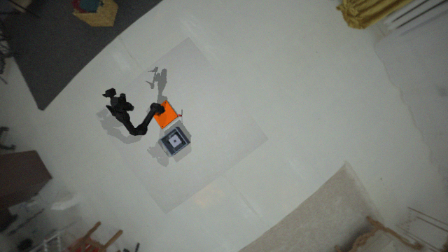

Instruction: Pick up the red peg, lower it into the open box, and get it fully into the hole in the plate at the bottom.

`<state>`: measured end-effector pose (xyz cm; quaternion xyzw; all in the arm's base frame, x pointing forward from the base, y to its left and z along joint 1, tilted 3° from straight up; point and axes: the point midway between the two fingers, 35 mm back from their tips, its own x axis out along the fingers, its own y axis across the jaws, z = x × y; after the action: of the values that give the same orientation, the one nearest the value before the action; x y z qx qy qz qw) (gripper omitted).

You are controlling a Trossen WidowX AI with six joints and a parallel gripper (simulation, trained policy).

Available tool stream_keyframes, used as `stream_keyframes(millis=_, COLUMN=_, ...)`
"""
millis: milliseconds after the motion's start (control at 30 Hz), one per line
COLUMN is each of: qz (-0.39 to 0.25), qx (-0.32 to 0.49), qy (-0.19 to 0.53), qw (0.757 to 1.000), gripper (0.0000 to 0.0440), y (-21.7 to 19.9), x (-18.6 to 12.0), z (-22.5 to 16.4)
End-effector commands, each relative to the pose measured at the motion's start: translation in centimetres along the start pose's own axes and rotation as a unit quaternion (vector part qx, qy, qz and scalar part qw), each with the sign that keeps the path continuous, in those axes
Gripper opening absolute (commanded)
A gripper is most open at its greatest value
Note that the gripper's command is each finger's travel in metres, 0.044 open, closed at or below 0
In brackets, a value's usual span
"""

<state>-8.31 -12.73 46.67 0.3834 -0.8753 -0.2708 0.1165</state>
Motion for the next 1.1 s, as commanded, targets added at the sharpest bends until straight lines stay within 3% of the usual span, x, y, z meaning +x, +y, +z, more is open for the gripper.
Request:
stream_keyframes(millis=0, qz=0.013, qx=-0.002, qy=-0.011, qw=1.0, gripper=0.0417, y=0.5, x=0.0, z=0.3)
stream_keyframes(millis=67, qz=0.04, qx=0.001, qy=-0.034, qw=0.999, gripper=0.044, y=1.4, x=0.0, z=1.0)
stream_keyframes(millis=533, qz=0.216, qx=0.053, qy=-0.188, qw=0.957, gripper=0.044, y=8.8, x=-2.6, z=7.4)
stream_keyframes(millis=800, qz=0.306, qx=0.085, qy=-0.275, qw=0.907, gripper=0.044, y=12.4, x=-6.2, z=11.4)
stream_keyframes(millis=1067, qz=0.385, qx=0.118, qy=-0.362, qw=0.841, gripper=0.044, y=14.6, x=-11.2, z=15.2)
